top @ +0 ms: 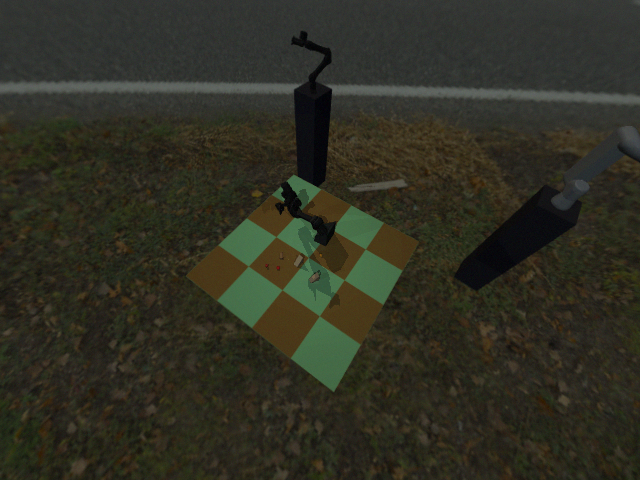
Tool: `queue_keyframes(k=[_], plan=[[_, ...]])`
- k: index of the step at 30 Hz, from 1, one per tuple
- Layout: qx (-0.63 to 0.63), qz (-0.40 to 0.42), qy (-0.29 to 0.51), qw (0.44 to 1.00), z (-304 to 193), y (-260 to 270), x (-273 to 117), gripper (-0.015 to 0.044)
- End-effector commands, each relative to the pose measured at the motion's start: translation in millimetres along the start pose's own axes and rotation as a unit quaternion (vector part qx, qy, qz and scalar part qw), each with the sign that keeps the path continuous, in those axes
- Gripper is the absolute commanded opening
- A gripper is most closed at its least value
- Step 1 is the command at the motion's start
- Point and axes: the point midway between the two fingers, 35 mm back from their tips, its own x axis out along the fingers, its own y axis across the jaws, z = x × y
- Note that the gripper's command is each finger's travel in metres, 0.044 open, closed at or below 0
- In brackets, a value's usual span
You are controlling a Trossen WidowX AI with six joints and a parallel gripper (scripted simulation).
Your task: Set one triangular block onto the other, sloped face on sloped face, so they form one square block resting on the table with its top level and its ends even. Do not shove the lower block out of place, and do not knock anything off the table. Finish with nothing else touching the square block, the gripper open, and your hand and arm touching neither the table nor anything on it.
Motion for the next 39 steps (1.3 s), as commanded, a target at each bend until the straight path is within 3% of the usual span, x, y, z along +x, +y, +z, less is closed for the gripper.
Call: queue_keyframes(k=[1,12,19,29,39], plan=[[-0.005,0.001,-0.002,1.0,-0.4,-1.2,1.0,0.0426],[-0.285,0.022,-0.12,0.951,-1.9,-74.5,73.2,0.044],[-0.457,0.019,-0.221,0.862,26.5,-116.3,127.2,0.044],[-0.644,-0.044,-0.373,0.667,120.9,-152.9,193.2,0.044],[-0.774,-0.126,-0.471,0.403,230.4,-169.8,239.2,0.044]])
